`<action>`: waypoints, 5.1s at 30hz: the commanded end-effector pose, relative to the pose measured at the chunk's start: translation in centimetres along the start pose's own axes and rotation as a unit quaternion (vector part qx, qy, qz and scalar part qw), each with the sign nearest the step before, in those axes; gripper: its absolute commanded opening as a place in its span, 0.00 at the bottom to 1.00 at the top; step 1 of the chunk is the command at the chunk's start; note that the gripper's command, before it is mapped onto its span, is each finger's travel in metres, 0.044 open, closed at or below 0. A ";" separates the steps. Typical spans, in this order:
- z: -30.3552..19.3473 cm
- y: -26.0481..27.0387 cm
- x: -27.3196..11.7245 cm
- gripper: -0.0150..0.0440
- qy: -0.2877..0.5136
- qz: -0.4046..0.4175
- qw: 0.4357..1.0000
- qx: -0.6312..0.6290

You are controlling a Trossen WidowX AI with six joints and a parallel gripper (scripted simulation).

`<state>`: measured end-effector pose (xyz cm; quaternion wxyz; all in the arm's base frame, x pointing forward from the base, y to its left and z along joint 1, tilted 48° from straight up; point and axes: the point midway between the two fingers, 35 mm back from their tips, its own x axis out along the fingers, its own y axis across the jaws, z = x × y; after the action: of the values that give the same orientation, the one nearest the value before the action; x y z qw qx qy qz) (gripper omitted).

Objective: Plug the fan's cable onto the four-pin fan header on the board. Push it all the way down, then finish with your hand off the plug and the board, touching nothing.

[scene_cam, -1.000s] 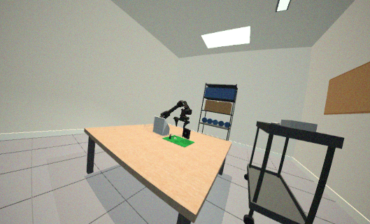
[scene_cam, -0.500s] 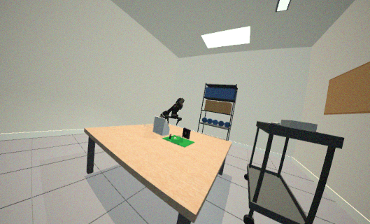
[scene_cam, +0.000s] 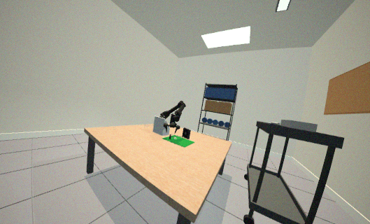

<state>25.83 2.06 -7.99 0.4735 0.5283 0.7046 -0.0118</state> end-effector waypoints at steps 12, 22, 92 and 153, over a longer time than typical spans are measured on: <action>0.0 0.0 2.0 1.00 0.000 0.005 1.000 0.004; 0.0 0.0 3.6 1.00 0.000 0.005 1.000 0.004; -2.0 3.3 0.3 0.25 0.001 0.004 0.949 0.316; -4.0 4.9 2.6 0.25 0.006 0.004 0.833 0.554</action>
<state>27.22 7.94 -4.74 0.1047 0.7046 0.5813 -0.3932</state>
